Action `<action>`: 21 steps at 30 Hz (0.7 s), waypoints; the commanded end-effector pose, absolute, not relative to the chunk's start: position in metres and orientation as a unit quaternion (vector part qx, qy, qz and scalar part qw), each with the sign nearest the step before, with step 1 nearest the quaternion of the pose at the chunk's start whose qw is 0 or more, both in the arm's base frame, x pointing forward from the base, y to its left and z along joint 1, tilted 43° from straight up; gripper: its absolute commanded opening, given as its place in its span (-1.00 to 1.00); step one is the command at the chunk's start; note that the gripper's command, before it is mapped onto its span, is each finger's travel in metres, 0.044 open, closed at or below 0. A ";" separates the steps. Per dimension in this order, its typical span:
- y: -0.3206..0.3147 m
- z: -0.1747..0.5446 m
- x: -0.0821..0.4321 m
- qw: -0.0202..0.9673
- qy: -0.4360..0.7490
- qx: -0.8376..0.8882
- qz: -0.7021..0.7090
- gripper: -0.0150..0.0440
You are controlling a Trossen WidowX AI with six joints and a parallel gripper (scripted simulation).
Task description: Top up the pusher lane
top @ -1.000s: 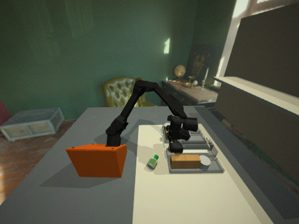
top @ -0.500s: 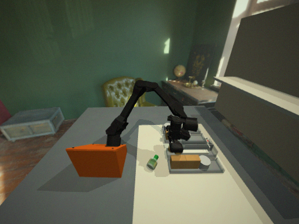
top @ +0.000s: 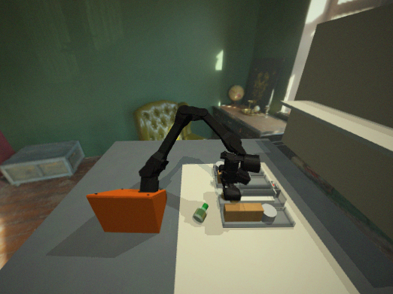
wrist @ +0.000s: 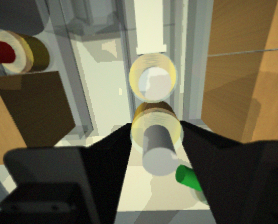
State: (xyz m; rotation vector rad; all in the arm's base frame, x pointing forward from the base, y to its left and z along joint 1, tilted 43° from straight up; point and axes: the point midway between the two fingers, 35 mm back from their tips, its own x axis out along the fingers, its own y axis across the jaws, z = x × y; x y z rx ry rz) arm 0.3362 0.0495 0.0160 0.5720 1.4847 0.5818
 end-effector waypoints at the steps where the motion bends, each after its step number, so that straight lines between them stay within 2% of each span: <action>1: 0.050 0.018 0.342 0.669 0.649 0.253 0.259 -0.49; 21: 0.054 0.013 0.342 0.669 0.649 0.253 0.259 -0.49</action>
